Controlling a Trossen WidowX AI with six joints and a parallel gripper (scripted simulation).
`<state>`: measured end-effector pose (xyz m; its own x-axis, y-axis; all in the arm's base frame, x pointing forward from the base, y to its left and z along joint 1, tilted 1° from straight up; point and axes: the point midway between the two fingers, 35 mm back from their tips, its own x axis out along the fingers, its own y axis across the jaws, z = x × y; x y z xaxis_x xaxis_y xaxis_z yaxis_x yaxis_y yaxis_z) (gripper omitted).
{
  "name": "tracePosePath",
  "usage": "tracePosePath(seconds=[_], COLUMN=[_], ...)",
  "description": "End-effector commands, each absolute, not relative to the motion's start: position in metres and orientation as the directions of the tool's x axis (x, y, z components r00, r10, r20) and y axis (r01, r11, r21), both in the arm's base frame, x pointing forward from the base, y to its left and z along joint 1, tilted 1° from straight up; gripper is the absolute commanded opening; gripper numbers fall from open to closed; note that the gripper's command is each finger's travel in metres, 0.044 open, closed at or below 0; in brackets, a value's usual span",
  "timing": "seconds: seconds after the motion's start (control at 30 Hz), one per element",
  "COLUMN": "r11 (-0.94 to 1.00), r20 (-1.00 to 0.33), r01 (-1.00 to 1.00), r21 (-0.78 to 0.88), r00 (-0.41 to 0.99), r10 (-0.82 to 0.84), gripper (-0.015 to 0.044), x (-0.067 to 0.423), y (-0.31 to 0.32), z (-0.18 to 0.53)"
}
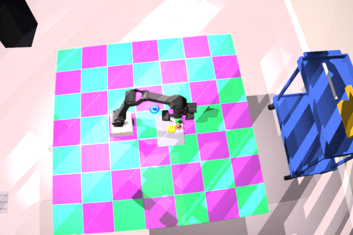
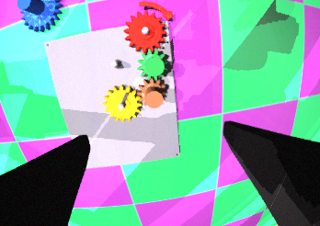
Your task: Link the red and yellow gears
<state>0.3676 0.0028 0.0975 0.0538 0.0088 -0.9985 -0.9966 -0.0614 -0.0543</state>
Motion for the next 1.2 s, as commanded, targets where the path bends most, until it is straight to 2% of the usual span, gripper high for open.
tracePosePath(seconds=[0.0,0.17,0.37,0.57,0.8,0.9,1.17], r11=[-0.062,-0.062,-0.062,-0.062,-0.061,-0.061,-0.061], r20=[-0.999,-0.999,-0.999,-0.999,-0.999,-0.999,-0.999], r01=[-0.997,-0.997,-0.997,-0.997,-0.997,-0.997,-0.997], r21=[-0.053,-0.053,-0.049,-0.045,-0.04,-0.038,-0.038], r00=[0.052,0.052,0.048,0.044,0.038,0.036,0.036], r10=[0.009,0.009,0.016,0.023,0.029,0.031,0.031], gripper=[0.044,0.044,0.044,0.044,0.044,0.044,0.044], x=[0.367,0.367,0.341,0.288,0.202,0.17,0.168], y=[0.003,0.006,0.093,0.177,0.246,0.262,0.263], z=[0.098,0.098,0.109,0.12,0.131,0.135,0.135])
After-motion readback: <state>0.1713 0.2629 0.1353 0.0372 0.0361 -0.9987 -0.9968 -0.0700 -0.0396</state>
